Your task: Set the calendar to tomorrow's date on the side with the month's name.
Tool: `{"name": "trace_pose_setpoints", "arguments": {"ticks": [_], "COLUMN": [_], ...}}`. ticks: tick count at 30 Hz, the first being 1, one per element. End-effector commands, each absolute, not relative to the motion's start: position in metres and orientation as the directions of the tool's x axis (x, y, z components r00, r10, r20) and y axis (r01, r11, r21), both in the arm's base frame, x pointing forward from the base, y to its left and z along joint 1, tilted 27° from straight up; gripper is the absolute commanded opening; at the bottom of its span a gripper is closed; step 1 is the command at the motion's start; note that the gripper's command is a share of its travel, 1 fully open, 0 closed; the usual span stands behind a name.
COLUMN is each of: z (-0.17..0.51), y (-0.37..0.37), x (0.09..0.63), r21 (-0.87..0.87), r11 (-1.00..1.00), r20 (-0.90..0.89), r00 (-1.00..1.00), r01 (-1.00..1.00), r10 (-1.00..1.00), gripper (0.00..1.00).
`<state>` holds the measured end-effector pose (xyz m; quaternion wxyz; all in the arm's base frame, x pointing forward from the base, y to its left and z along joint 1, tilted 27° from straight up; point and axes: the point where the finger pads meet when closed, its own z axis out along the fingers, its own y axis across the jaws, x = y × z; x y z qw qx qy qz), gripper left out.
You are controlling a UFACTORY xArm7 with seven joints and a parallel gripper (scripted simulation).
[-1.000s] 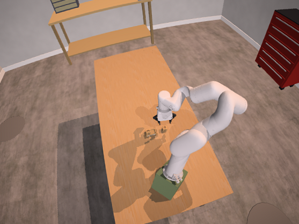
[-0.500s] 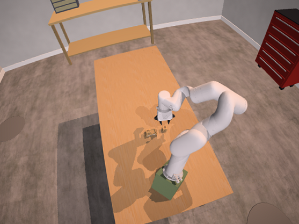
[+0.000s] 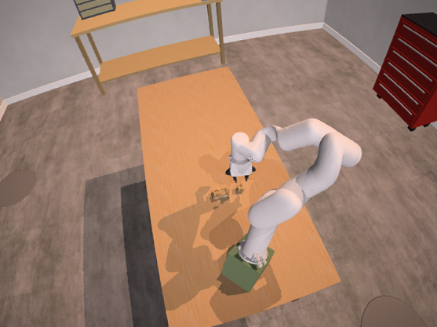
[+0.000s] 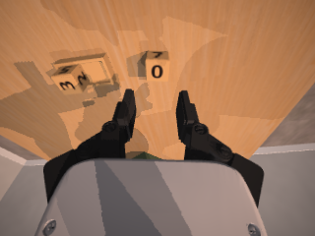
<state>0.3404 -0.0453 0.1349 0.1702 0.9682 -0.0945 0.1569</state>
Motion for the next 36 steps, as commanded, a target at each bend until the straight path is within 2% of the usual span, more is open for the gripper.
{"name": "trace_pose_setpoints", "arguments": {"ticks": [1, 36], "z": [0.136, 0.11], "y": [-0.045, -0.055], "x": [0.341, 0.349], "r21": [0.299, 0.299], "r11": [-0.924, -0.924], "r20": [0.338, 0.338], "r00": [0.932, 0.932], "r01": [-0.236, -0.236], "r10": [-0.129, -0.129], "gripper": [0.49, 0.49]}}
